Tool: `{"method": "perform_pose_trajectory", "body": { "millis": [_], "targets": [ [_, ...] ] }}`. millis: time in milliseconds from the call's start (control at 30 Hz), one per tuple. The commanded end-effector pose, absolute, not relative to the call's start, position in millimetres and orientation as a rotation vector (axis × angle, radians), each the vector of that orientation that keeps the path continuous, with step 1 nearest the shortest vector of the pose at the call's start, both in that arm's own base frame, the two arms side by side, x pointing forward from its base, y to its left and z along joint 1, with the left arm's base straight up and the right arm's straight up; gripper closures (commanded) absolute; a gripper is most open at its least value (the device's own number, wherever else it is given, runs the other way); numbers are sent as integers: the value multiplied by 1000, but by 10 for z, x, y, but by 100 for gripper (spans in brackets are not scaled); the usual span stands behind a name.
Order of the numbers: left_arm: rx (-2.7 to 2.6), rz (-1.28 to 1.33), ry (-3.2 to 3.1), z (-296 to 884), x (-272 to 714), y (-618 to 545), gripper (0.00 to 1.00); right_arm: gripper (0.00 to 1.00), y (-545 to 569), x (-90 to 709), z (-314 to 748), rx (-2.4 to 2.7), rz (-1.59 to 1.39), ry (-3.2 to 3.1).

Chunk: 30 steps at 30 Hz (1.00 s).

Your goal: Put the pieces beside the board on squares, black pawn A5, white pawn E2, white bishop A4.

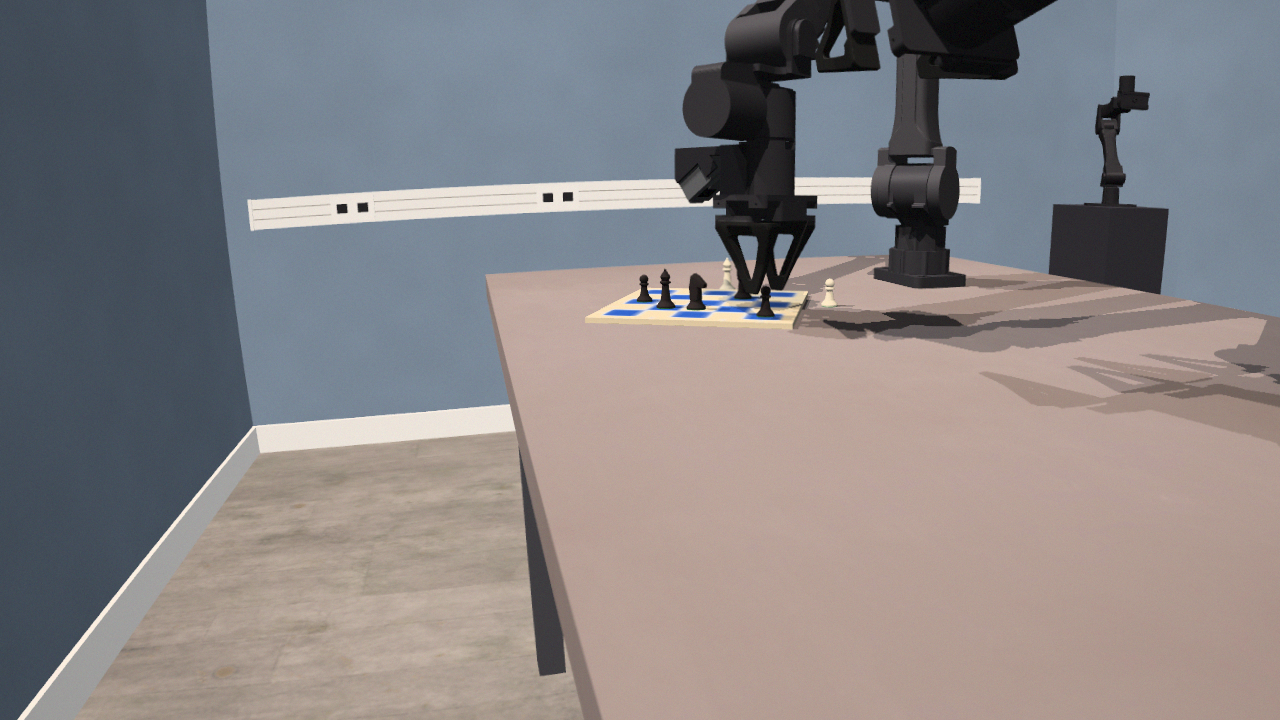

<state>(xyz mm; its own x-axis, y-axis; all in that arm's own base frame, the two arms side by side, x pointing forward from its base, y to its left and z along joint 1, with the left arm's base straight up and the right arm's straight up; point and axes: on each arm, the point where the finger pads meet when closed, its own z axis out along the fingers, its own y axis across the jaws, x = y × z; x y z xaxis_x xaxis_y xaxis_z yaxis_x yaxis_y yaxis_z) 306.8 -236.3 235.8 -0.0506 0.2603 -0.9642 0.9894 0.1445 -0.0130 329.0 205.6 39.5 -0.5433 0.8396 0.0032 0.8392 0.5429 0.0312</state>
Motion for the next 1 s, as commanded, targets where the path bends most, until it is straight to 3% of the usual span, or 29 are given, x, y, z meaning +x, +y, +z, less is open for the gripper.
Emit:
{"method": "perform_pose_trajectory", "body": {
  "millis": [0,233,267,300,967],
  "targets": [
    [1291,-969,1448,2518,3094,-2392,0,53,2096,3454,651,1486,129,2710],
    [1291,-969,1448,2518,3094,-2392,0,53,2190,3621,985,1482,135,2710],
    [1291,-969,1448,2518,3094,-2392,0,42,2187,3626,1099,1480,147,2705],
    [1302,-967,1425,2575,3121,-2430,0,40,2163,3619,1200,1499,161,2693],
    [1344,-1130,1273,2853,2981,-2628,0,40,654,2408,1077,2155,274,2462]
  ]
}}
